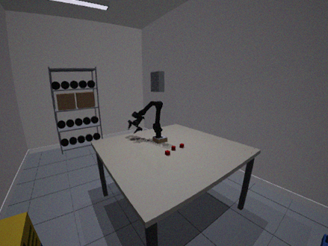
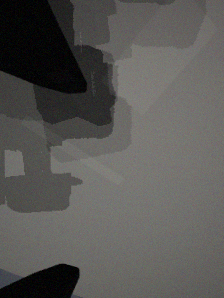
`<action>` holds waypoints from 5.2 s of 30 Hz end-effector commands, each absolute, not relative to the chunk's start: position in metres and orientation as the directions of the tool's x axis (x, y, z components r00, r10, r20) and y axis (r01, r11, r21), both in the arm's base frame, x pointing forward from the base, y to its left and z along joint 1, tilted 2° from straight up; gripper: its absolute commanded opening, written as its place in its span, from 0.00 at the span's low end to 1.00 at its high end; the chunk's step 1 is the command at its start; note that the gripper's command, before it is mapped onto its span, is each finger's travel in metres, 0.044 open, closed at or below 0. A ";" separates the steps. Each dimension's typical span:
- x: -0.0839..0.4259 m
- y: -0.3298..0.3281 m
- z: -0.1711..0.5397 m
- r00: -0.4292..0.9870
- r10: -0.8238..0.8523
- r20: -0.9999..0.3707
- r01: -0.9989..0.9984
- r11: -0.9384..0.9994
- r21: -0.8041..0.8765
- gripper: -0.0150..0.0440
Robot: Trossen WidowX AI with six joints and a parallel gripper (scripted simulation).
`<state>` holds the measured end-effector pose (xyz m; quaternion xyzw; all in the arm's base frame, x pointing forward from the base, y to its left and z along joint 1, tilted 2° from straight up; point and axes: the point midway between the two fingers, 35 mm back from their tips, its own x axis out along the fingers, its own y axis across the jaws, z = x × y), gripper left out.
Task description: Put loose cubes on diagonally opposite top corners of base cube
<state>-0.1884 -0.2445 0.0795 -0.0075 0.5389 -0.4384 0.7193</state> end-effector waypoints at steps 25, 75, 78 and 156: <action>-0.026 -0.325 0.088 0.309 -0.389 -0.868 0.744 0.667 -0.034 0.70; 0.316 -0.167 0.107 0.106 0.051 -0.993 0.942 0.315 0.117 0.70; 0.328 -0.145 0.109 0.080 0.049 -0.996 0.951 0.294 0.091 0.70; 0.361 -0.069 0.032 0.005 0.019 -1.000 0.974 0.228 0.009 0.43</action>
